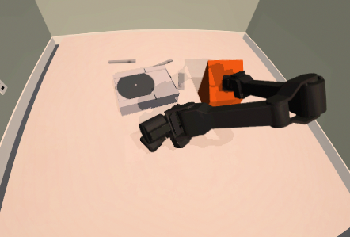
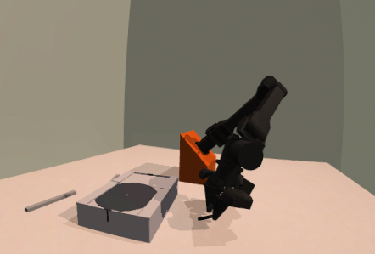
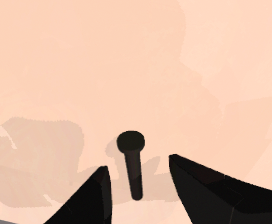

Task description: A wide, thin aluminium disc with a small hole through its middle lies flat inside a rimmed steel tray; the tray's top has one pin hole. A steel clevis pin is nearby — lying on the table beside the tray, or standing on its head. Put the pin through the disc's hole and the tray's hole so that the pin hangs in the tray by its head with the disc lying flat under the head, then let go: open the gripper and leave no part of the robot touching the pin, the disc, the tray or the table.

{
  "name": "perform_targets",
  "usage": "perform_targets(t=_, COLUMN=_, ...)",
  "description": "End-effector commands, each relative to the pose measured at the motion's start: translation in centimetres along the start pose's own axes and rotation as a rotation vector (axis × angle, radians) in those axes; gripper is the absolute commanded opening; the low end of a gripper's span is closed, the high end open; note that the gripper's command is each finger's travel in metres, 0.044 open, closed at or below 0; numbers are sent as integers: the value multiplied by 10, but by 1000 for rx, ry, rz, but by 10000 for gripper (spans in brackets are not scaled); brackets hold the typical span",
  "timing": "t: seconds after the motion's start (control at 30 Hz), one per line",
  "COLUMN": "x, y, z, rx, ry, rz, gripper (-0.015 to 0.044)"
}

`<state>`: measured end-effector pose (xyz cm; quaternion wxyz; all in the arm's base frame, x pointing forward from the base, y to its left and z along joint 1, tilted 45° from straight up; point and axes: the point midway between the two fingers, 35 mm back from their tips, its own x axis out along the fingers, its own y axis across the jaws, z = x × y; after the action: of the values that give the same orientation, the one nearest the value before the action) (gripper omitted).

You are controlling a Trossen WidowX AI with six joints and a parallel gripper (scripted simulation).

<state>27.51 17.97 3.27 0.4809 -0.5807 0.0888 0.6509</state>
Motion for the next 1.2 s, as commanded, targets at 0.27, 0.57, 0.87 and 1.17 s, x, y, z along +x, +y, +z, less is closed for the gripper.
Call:
perform_targets(t=0.27, x=-1, y=2, z=0, rx=10, ry=71, rz=-8, gripper=160)
perform_targets(t=0.57, x=7, y=2, z=3, rx=10, ry=71, rz=-8, gripper=160)
perform_targets(t=0.87, x=7, y=2, z=3, rx=10, ry=71, rz=-8, gripper=160)
perform_targets(t=1.17, x=7, y=2, z=3, rx=10, ry=71, rz=-8, gripper=55)
